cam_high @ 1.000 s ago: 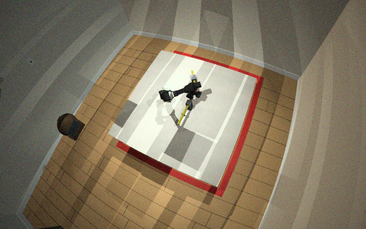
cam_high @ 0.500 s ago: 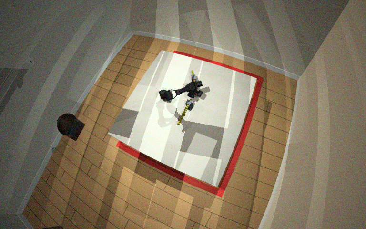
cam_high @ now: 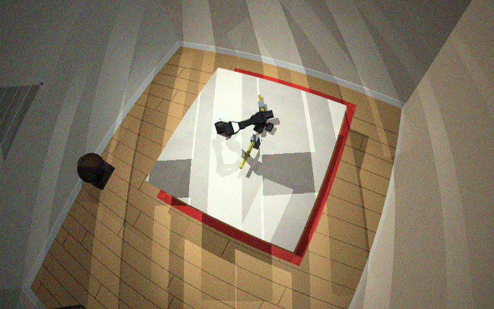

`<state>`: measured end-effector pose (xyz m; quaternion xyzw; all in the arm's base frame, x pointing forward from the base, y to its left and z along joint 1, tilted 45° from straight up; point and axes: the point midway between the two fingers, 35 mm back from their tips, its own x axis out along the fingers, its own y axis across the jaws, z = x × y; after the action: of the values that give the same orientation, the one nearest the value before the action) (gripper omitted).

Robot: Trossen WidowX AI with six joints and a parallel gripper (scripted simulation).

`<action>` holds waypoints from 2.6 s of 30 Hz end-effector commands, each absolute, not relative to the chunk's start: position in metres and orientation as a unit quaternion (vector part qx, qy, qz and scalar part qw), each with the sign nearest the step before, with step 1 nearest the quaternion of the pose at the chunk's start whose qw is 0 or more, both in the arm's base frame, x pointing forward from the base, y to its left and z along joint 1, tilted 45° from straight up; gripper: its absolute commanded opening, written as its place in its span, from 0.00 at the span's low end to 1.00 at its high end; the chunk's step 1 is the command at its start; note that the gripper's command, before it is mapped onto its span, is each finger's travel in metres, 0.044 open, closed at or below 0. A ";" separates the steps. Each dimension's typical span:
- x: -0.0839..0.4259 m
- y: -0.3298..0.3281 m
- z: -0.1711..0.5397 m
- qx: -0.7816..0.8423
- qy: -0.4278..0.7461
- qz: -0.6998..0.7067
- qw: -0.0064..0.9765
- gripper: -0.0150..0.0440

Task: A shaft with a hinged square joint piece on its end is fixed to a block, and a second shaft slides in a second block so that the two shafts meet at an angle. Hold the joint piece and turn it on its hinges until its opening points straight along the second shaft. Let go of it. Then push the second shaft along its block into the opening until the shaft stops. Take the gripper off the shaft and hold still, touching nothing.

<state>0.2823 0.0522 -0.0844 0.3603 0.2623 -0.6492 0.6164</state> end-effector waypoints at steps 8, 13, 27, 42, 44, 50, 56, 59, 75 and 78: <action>0.281 0.051 -0.085 0.357 0.263 -0.649 0.618 0.56; 0.281 0.051 -0.085 0.357 0.263 -0.649 0.618 0.56; 0.281 0.051 -0.085 0.357 0.263 -0.649 0.618 0.56; 0.281 0.051 -0.085 0.357 0.263 -0.649 0.618 0.56; 0.281 0.051 -0.085 0.357 0.263 -0.649 0.618 0.56; 0.281 0.051 -0.085 0.357 0.263 -0.649 0.618 0.56; 0.281 0.051 -0.085 0.357 0.263 -0.649 0.618 0.56; 0.281 0.051 -0.085 0.357 0.263 -0.649 0.618 0.56; 0.281 0.051 -0.085 0.357 0.263 -0.649 0.618 0.56; 0.281 0.051 -0.085 0.357 0.263 -0.649 0.618 0.56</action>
<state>0.2811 0.0512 -0.0850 0.3584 0.2629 -0.6497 0.6167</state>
